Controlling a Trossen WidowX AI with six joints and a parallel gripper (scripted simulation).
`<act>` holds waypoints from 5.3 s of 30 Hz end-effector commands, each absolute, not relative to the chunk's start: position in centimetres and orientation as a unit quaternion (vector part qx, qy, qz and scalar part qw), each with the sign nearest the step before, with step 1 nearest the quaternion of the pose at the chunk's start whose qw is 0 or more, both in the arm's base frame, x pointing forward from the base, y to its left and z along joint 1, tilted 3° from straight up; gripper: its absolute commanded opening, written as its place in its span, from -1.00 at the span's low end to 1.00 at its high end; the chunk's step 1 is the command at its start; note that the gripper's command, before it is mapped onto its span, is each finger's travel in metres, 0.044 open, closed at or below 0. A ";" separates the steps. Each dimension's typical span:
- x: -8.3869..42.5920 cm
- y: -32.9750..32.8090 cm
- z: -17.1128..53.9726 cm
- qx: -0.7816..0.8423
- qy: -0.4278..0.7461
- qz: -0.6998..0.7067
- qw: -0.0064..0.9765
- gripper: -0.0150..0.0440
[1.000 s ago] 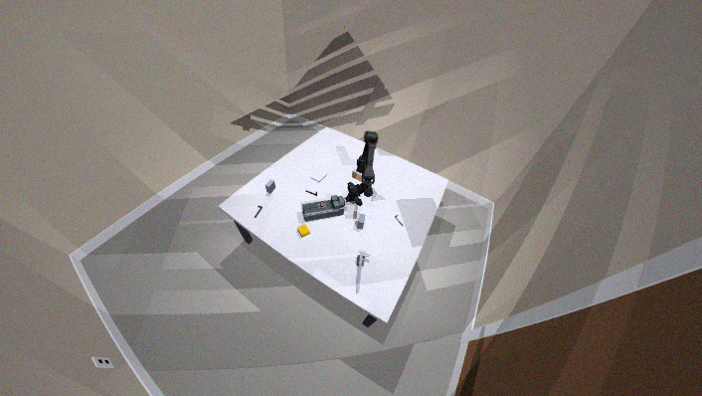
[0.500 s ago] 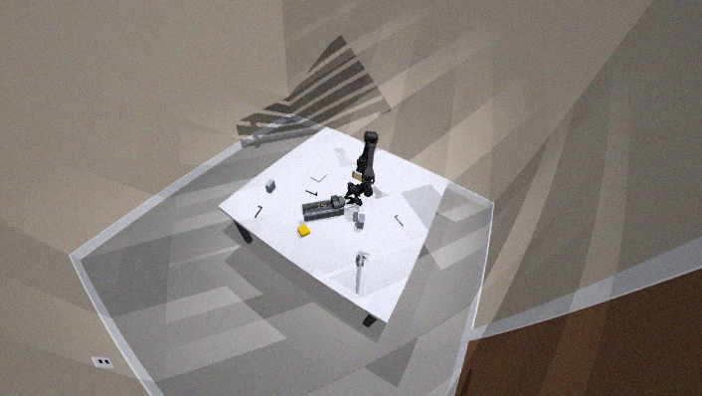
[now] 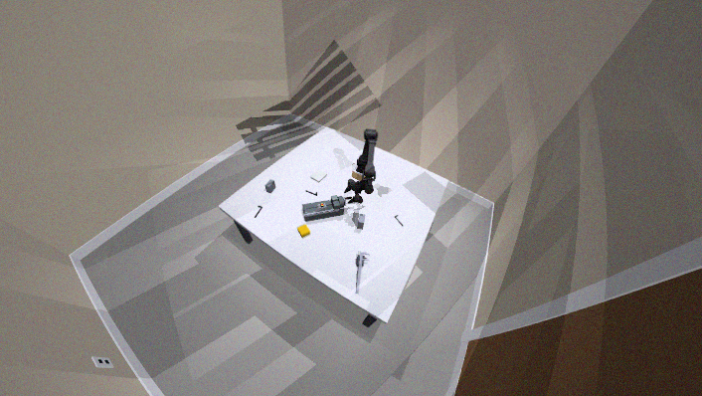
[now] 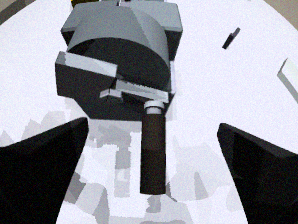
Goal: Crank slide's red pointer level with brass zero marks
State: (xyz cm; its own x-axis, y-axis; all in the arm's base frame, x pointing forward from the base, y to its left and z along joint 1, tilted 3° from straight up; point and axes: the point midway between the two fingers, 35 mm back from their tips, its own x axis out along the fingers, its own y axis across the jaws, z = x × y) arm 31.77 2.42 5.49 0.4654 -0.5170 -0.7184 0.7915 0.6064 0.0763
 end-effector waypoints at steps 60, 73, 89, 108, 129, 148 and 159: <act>39.8 -10.8 12.3 0.096 0.359 -0.102 0.923 1.00; 39.7 -10.7 11.4 0.096 0.359 -0.102 0.923 1.00; 39.7 -10.7 11.4 0.096 0.359 -0.102 0.923 0.56; 39.7 -10.7 11.4 0.096 0.359 -0.102 0.923 -0.49; 39.7 -10.7 11.4 0.097 0.360 -0.103 0.922 0.13; 39.7 -10.7 11.4 0.097 0.360 -0.103 0.922 0.29; 39.7 -10.7 11.4 0.097 0.360 -0.103 0.922 -0.49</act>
State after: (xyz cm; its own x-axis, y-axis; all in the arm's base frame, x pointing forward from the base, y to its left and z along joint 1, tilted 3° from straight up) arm 39.67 -10.71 11.42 0.7193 -0.1209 -0.6841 0.2610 0.9596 0.1049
